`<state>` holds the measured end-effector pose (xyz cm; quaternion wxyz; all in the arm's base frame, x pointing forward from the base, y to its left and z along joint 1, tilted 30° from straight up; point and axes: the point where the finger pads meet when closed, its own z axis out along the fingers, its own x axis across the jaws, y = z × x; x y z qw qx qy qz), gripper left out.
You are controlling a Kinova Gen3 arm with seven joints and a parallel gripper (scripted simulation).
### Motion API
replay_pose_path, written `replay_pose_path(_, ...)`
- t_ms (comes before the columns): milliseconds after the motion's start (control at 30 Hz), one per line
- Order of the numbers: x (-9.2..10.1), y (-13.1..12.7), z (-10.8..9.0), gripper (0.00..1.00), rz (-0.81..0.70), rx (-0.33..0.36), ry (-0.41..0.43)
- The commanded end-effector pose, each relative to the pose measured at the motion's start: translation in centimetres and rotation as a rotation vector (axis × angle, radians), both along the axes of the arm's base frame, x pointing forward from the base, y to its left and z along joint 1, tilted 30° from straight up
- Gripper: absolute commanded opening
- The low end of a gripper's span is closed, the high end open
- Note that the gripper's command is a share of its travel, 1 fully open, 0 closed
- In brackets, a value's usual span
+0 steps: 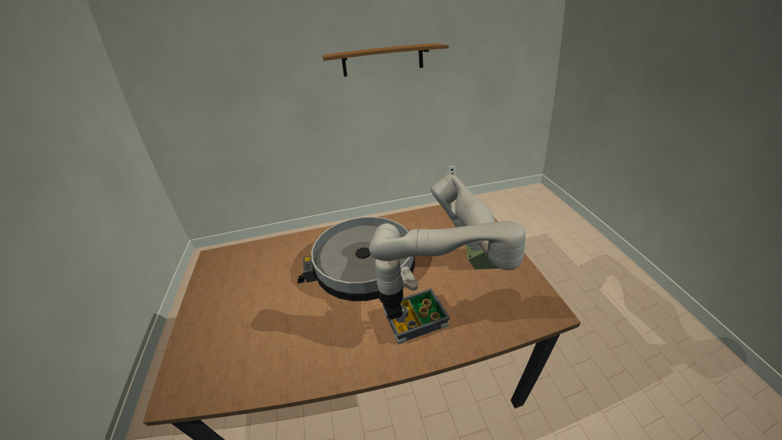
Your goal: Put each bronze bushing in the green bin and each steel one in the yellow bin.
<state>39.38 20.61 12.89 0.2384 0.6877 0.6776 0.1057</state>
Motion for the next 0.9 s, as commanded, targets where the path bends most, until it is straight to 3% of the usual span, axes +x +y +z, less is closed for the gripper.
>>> replay_pose_path(0, 0.0, 0.0, 0.0, 0.00, 0.000, 0.000, -0.001)
replay_pose_path(867, 0.7, -0.3, -1.3, 0.00, 0.000, 0.001, -0.001)
